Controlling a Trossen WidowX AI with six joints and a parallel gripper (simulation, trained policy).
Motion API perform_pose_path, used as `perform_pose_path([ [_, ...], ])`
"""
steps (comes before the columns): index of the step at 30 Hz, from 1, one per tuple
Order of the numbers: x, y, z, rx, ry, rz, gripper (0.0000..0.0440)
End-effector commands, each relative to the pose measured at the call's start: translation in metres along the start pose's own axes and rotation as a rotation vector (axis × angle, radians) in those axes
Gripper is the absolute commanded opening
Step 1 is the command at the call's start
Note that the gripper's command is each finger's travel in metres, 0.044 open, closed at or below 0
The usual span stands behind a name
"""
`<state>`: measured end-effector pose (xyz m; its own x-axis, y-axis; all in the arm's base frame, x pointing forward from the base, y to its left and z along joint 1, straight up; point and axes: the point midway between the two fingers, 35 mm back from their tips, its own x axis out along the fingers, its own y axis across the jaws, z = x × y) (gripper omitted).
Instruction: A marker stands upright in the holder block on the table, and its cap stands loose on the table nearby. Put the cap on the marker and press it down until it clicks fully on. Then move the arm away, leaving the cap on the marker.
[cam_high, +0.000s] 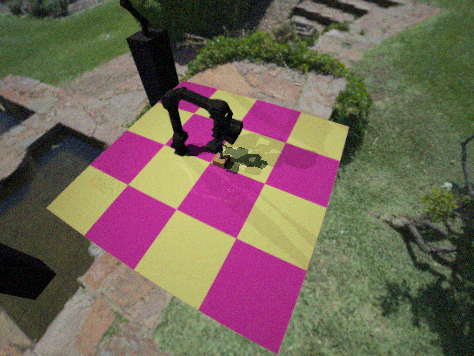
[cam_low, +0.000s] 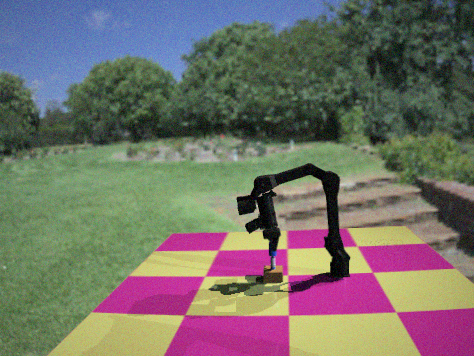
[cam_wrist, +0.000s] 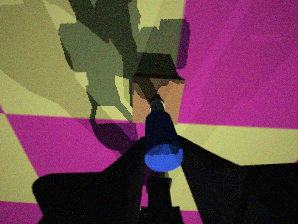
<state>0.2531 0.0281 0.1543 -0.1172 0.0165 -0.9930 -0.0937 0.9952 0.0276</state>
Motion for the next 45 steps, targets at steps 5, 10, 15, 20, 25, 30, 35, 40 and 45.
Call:
perform_pose_path([
  [5, 0.014, 0.000, -0.001, 0.014, 0.009, 0.006, 0.0000],
  [10, 0.025, -0.001, 0.000, 0.013, 0.014, 0.013, 0.0000],
  [15, 0.037, -0.001, 0.002, 0.007, 0.016, 0.017, 0.0000],
  [20, 0.047, -0.002, 0.004, -0.004, 0.012, 0.015, 0.0002],
  [25, 0.056, -0.003, 0.001, -0.009, 0.026, 0.011, 0.0087],
  [30, 0.062, -0.001, -0.010, -0.008, 0.066, 0.022, 0.0115],
  [35, 0.062, -0.001, -0.010, -0.008, 0.068, 0.022, 0.0143],
  [40, 0.062, -0.001, -0.017, -0.008, 0.082, 0.030, 0.0214],
  [45, 0.060, 0.000, -0.021, -0.012, 0.068, 0.034, 0.0344],
])
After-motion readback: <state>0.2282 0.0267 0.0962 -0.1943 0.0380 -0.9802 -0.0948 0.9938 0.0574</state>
